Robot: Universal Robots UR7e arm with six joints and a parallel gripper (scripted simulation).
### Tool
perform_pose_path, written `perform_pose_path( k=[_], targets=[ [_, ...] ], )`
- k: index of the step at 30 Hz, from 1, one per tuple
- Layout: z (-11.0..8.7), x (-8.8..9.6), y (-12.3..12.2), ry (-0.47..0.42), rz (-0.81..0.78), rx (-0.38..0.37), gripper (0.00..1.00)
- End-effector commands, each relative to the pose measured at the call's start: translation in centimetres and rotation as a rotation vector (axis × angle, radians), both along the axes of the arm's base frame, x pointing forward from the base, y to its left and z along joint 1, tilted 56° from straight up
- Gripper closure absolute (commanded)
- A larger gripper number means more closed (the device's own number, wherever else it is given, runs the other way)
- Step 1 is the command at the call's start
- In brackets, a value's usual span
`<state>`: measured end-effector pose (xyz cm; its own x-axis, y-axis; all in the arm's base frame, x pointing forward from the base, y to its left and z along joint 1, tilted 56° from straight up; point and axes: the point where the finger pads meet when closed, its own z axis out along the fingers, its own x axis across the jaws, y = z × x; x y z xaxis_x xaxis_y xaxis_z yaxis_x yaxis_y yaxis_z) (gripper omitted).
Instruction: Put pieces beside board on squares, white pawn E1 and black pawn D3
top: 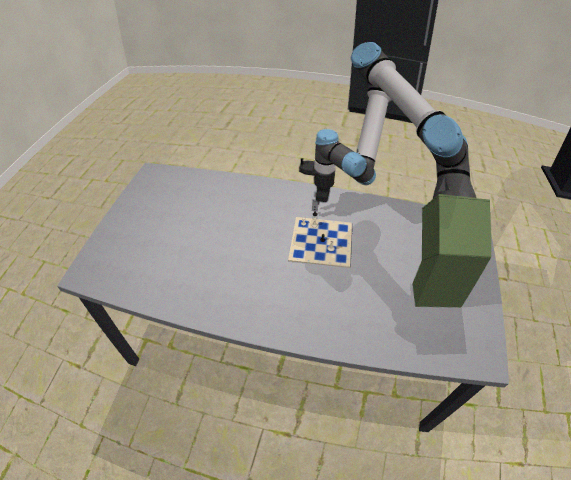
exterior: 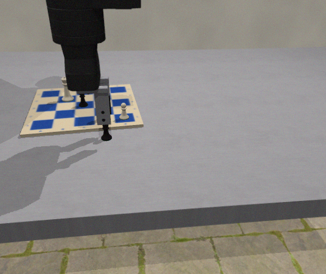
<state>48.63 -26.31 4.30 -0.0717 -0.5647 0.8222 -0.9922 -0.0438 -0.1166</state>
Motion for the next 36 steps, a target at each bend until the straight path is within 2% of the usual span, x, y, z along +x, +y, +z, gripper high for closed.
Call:
perform_pose_path(
  k=[1, 23, 36],
  targets=[
    [0.0, 0.0, 0.0, -0.001, 0.001, 0.000, 0.32],
    [-0.1, 0.0, -0.1, -0.001, 0.001, 0.000, 0.32],
    [-1.3, 0.3, -2.0, -0.001, 0.001, 0.000, 0.32]
  ],
)
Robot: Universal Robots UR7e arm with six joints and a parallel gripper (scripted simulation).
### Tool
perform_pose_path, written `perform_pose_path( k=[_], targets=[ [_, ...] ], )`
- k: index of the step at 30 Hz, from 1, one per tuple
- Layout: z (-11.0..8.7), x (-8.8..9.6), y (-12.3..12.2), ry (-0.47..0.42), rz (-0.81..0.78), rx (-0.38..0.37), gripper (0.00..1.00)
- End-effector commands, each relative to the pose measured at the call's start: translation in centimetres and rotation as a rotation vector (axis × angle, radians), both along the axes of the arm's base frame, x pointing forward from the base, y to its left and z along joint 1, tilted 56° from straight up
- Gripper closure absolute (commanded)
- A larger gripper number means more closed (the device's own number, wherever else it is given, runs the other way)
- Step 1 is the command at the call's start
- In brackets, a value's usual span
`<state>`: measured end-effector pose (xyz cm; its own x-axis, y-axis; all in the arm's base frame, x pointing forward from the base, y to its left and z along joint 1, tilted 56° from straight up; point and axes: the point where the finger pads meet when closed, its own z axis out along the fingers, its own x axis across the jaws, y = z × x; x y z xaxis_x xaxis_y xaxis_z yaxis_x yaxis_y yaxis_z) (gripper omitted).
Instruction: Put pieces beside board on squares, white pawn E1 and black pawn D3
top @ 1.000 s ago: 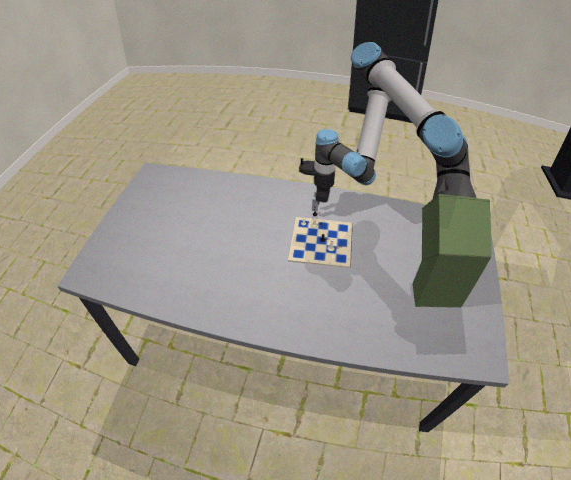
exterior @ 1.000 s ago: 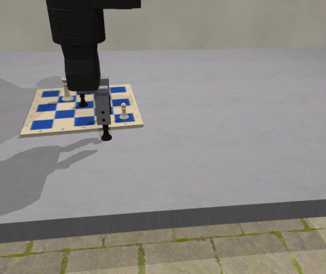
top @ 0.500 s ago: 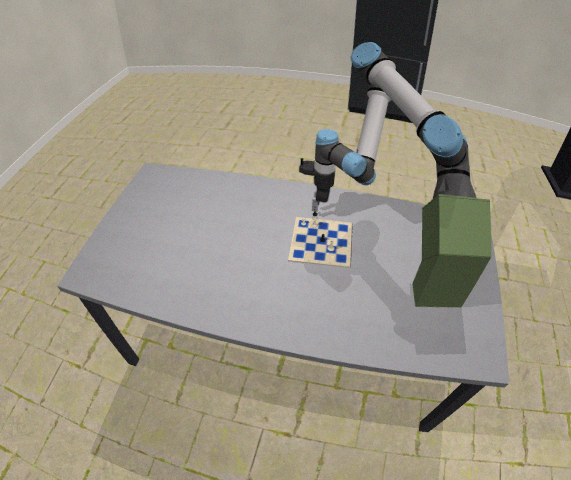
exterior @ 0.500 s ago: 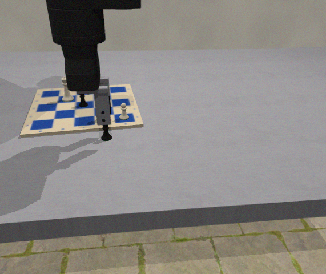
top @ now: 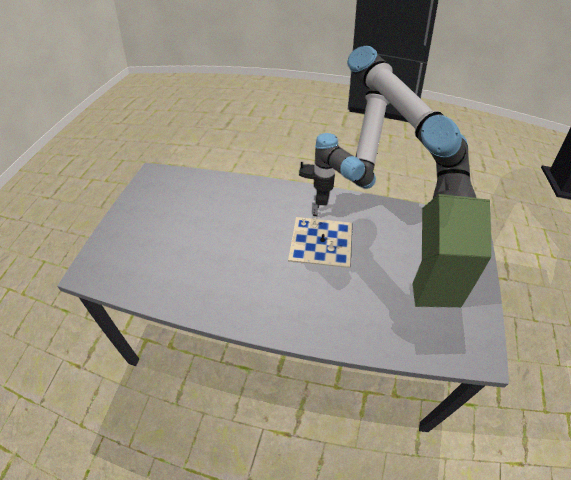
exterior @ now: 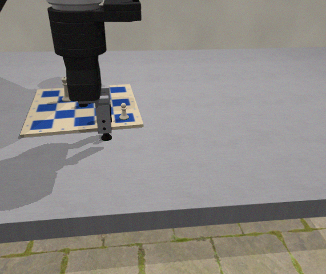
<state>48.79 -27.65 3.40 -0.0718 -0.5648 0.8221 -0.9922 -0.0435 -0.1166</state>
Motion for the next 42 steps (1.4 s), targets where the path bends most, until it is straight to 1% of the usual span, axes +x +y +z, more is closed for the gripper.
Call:
perform_pose_path(
  k=[1, 11, 42],
  targets=[
    [-0.52, 0.13, -0.78, -0.001, 0.001, 0.000, 0.32],
    [-0.91, 0.20, -1.36, -0.001, 0.001, 0.000, 0.32],
    [-0.91, 0.21, -1.36, -0.001, 0.001, 0.000, 0.32]
  ],
)
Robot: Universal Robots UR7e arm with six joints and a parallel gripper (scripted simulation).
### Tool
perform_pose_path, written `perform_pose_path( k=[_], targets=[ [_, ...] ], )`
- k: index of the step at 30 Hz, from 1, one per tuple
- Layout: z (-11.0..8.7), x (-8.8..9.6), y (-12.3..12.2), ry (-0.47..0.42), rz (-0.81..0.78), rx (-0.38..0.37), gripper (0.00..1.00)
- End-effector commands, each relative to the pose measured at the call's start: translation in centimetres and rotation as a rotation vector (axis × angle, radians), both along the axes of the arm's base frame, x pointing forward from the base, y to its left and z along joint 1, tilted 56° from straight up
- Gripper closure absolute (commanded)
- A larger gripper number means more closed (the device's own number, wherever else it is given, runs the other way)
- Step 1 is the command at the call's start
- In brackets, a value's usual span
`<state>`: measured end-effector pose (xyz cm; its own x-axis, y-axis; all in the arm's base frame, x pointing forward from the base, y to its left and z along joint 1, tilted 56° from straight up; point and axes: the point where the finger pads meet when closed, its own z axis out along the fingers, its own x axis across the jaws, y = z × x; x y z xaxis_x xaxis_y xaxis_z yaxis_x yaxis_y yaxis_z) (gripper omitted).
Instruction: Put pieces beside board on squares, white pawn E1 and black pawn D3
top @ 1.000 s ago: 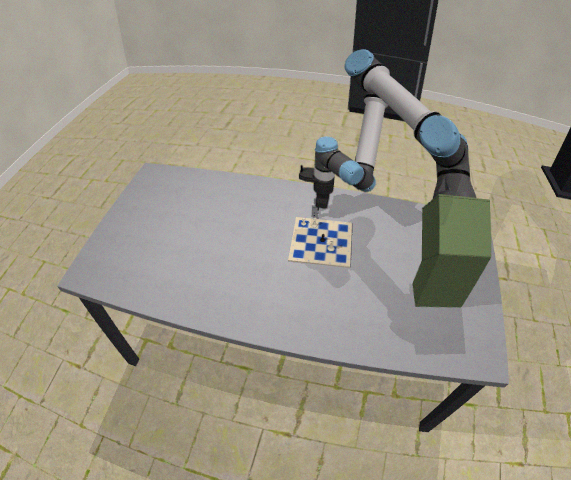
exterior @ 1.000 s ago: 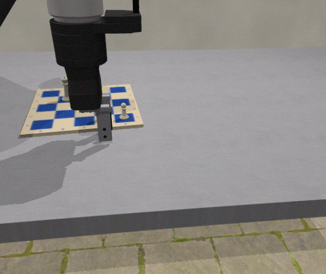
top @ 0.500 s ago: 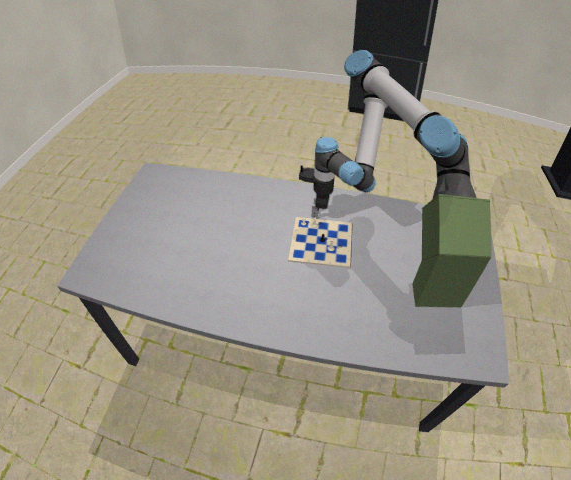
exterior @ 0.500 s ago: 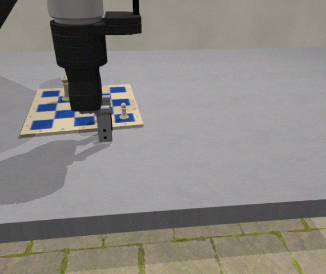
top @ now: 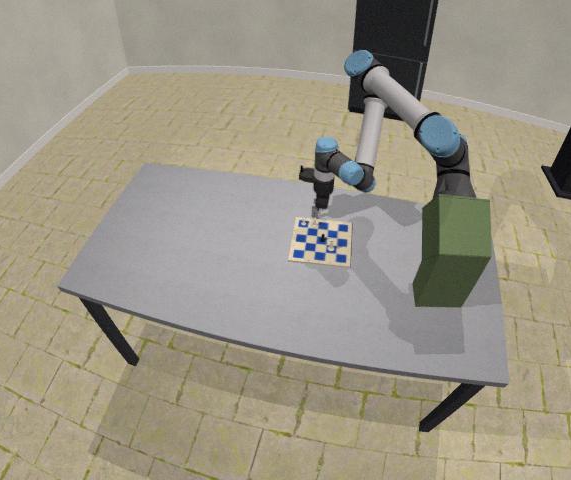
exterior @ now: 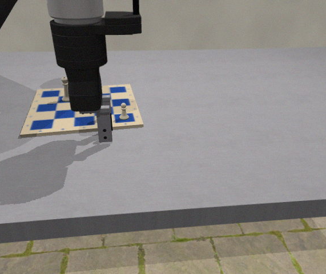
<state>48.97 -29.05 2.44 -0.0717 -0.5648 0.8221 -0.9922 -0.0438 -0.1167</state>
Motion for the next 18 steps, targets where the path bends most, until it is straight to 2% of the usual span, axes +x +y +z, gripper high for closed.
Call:
perform_pose_path(
  k=[1, 5, 6, 18],
  targets=[
    [0.04, 0.03, 0.04, -0.001, 0.001, 0.000, 0.32],
    [0.04, 0.03, 0.04, -0.001, 0.001, 0.000, 0.32],
    [0.04, 0.03, 0.04, -0.001, 0.001, 0.000, 1.00],
    [0.04, 0.03, 0.04, -0.001, 0.001, 0.000, 1.00]
  ],
)
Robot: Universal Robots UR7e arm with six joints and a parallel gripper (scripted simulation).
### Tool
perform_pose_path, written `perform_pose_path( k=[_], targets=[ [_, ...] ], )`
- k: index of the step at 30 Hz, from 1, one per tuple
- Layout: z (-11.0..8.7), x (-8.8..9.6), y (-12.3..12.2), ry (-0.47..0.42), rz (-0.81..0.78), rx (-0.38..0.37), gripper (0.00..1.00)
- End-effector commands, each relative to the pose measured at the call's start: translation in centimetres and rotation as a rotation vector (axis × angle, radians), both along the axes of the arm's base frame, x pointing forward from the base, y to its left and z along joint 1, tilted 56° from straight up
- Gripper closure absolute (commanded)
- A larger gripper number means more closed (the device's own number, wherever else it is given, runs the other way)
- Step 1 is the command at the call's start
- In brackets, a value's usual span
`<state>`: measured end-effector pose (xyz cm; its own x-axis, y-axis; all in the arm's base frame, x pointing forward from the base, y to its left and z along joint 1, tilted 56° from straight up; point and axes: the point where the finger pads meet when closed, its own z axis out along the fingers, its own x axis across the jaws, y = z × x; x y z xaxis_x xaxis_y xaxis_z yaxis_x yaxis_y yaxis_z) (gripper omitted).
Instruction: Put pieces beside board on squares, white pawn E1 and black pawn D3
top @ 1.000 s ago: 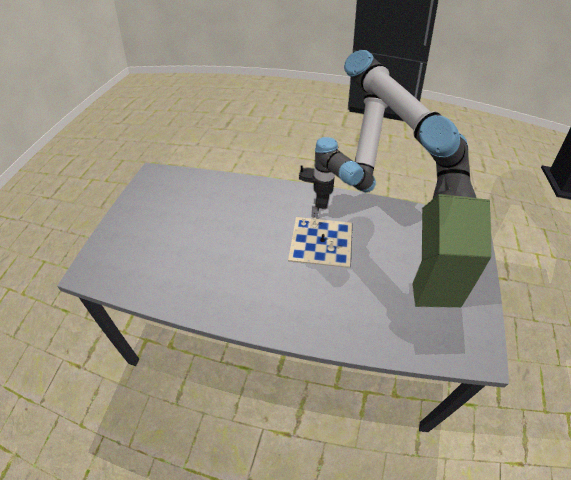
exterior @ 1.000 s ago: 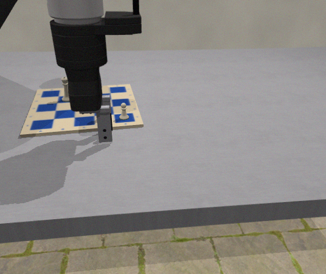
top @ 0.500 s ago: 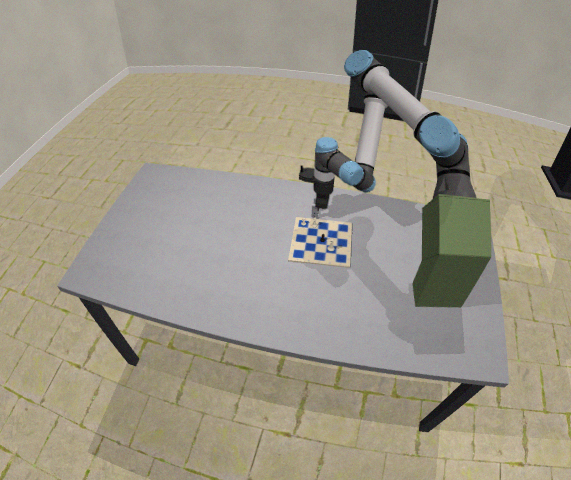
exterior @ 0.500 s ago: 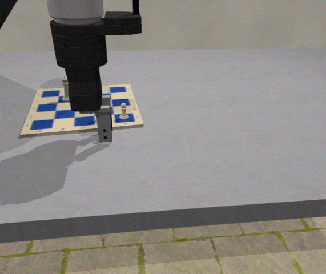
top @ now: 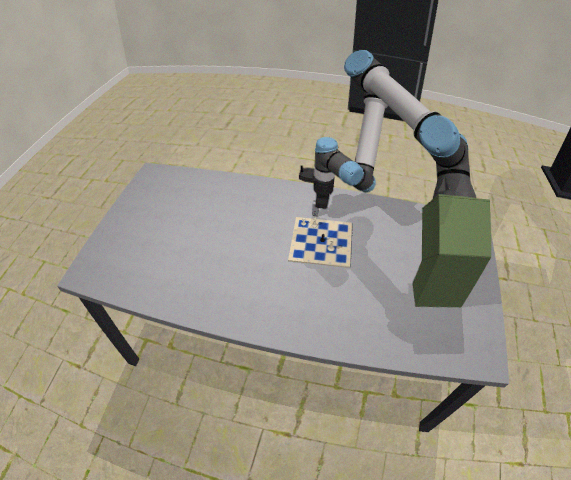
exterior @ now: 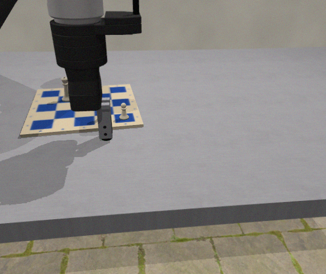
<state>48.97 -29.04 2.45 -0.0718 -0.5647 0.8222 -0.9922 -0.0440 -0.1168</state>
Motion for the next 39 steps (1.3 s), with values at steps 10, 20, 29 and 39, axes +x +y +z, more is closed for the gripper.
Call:
perform_pose_path(
  k=[10, 20, 29, 39],
  targets=[
    [0.0, 0.0, 0.0, -0.001, 0.001, 0.000, 1.00],
    [0.0, 0.0, 0.0, -0.001, 0.001, 0.000, 1.00],
    [0.4, 0.0, 0.5, -0.001, 0.001, 0.000, 1.00],
    [3.3, -0.6, 4.8, -0.001, 0.001, 0.000, 1.00]
  ],
)
